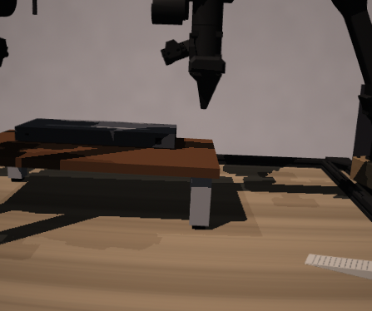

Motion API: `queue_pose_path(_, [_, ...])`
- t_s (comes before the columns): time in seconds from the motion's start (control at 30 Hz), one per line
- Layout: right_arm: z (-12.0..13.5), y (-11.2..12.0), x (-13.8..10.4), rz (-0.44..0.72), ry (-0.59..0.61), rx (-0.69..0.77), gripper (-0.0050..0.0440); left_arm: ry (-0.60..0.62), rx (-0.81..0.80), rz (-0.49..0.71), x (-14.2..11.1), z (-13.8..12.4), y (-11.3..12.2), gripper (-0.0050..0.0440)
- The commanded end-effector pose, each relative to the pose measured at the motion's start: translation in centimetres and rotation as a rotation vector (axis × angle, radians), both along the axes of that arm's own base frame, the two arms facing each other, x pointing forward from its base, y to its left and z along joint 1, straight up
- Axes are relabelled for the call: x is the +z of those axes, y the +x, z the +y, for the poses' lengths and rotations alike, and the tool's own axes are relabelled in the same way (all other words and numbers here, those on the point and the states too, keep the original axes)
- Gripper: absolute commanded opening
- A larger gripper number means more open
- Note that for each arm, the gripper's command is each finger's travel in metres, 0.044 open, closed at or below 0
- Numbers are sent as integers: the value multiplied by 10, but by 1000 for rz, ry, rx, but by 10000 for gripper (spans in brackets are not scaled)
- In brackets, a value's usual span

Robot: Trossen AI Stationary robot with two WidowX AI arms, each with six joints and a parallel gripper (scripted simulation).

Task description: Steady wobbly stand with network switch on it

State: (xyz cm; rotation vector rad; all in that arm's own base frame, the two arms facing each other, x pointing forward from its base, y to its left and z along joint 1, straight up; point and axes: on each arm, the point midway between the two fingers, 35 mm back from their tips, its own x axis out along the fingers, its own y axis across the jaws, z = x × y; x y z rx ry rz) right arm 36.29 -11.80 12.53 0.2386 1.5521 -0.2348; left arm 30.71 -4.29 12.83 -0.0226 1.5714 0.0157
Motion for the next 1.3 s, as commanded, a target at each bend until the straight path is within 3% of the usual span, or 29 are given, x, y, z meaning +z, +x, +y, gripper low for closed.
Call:
queue_pose_path(0.0, [-1,1,4,-4,-1,1,0,0,0,0,0,0,0,0])
queue_pose_path(0.17, [-13,41,38,-258,-84,-1,0,0,0,0,0,0,0,0])
queue_pose_path(0.37, [-27,81,102,-567,-185,-3,0,0,0,0,0,0,0,0])
queue_pose_path(0.6, [-25,76,100,-547,-179,0,0,0,0,0,0,0,0,0])
queue_pose_path(0.93, [-35,107,222,-1001,-326,-3,0,0,0,0,0,0,0,0])
queue_pose_path(1.17, [-34,103,217,-985,-322,0,0,0,0,0,0,0,0,0])
queue_pose_path(1.27, [-34,104,255,-1110,-362,-1,0,0,0,0,0,0,0,0])
